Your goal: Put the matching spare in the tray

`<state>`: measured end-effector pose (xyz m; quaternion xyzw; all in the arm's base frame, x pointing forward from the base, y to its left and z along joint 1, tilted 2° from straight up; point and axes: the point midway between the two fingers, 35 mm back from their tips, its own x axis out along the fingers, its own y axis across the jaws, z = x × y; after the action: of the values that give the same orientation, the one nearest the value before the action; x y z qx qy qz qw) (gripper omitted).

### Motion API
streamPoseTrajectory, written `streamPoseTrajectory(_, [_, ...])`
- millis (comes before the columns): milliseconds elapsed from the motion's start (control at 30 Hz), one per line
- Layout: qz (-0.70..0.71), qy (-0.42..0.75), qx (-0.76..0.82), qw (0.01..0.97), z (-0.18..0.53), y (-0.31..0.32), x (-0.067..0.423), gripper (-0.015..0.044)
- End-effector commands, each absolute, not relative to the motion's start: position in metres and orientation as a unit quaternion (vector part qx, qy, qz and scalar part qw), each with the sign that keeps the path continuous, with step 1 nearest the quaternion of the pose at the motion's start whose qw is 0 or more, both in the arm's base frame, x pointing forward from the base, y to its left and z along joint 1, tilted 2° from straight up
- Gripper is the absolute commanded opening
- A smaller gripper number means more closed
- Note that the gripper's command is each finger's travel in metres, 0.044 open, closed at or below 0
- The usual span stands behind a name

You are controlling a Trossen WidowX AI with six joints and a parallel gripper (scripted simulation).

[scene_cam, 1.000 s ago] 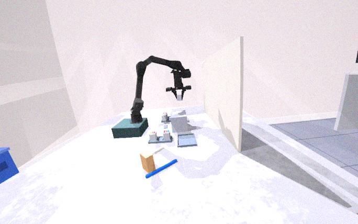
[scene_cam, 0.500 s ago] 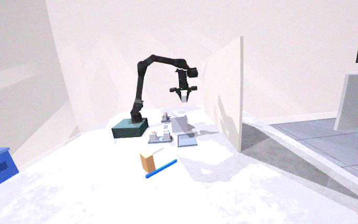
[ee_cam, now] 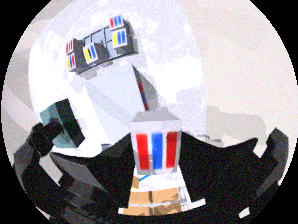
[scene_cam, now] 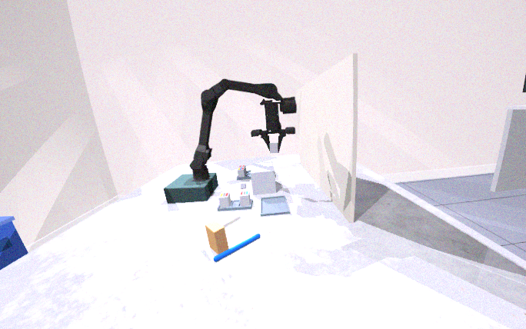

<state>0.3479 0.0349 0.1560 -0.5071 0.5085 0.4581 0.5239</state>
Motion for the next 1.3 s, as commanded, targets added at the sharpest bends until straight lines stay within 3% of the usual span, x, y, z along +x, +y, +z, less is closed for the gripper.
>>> streamPoseTrajectory(0, [0.463,0.504,-0.511,0.520,0.157,0.017,0.353,0.0000])
streamPoseTrajectory(933, [0.495,0.468,-0.549,0.484,0.164,-0.150,0.344,0.0000])
streamPoseTrajectory(1267, [0.496,0.467,-0.550,0.483,0.159,-0.155,0.344,0.0000])
